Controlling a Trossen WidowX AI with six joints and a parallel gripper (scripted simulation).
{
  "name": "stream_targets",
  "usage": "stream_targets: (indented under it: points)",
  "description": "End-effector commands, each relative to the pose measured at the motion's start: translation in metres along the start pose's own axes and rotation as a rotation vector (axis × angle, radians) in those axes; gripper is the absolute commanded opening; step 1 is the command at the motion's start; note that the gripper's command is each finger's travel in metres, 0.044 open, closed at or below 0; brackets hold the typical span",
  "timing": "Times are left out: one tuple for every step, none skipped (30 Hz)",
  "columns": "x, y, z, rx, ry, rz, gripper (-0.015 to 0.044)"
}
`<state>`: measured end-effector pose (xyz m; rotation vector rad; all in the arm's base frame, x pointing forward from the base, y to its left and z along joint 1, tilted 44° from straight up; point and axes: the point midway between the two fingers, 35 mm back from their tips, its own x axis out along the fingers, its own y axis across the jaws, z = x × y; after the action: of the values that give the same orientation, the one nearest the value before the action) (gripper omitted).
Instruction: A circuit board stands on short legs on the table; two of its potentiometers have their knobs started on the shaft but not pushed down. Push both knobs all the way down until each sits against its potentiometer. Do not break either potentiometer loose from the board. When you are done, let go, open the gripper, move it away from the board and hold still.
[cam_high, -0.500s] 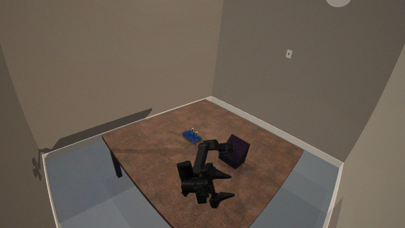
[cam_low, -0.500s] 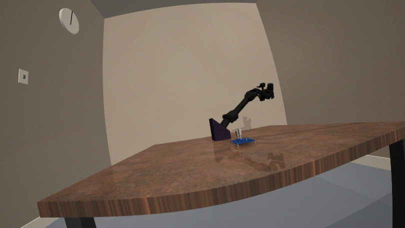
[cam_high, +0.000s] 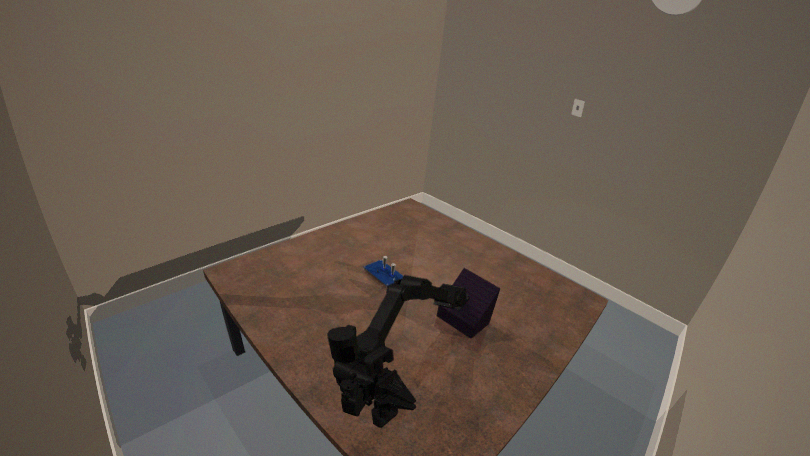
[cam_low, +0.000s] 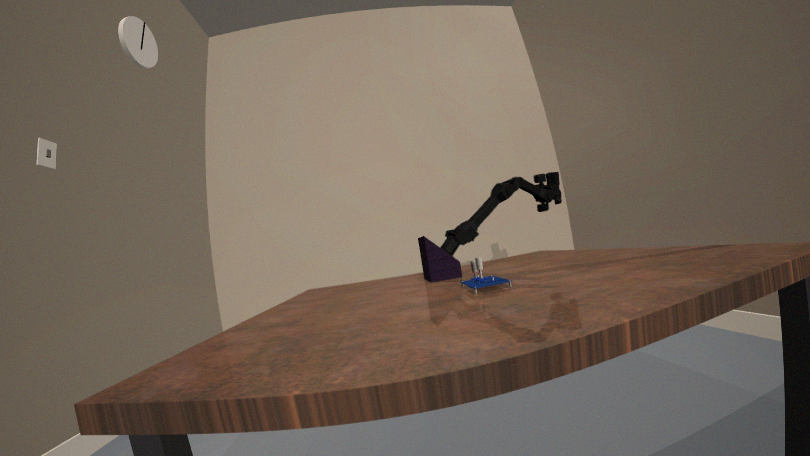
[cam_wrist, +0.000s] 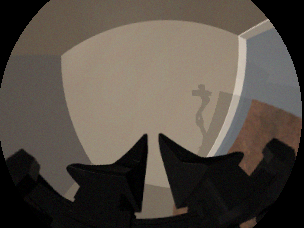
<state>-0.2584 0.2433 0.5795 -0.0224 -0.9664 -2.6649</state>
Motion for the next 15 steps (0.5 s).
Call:
stream_targets:
  points:
    - [-0.022,-0.009,0.012,-0.016,-0.078,-0.061,0.0000]
    - [-0.022,-0.010,0.013,-0.030,-0.089,-0.065,0.0000]
    - [-0.023,-0.012,0.015,-0.046,-0.102,-0.069,0.0000]
    - [-0.024,-0.013,0.017,-0.062,-0.115,-0.075,0.0000]
    - [-0.027,-0.016,0.019,-0.074,-0.129,-0.084,0.0000]
    - [-0.033,-0.022,0.022,-0.071,-0.145,-0.104,0.0000]
    - [-0.040,-0.028,0.025,-0.069,-0.162,-0.125,0.0000]
    - [-0.047,-0.034,0.027,-0.066,-0.178,-0.145,0.0000]
    - [-0.055,-0.040,0.029,-0.063,-0.194,-0.165,0.0000]
    - [-0.064,-0.047,0.032,-0.060,-0.214,-0.189,0.0000]
    - [-0.074,-0.054,0.034,-0.056,-0.234,-0.216,0.0000]
    - [-0.084,-0.061,0.037,-0.052,-0.255,-0.242,0.0000]
    - [-0.094,-0.068,0.039,-0.049,-0.276,-0.269,0.0000]
    - [-0.105,-0.074,0.040,-0.045,-0.297,-0.296,0.0000]
    - [-0.116,-0.081,0.042,-0.041,-0.317,-0.323,0.0000]
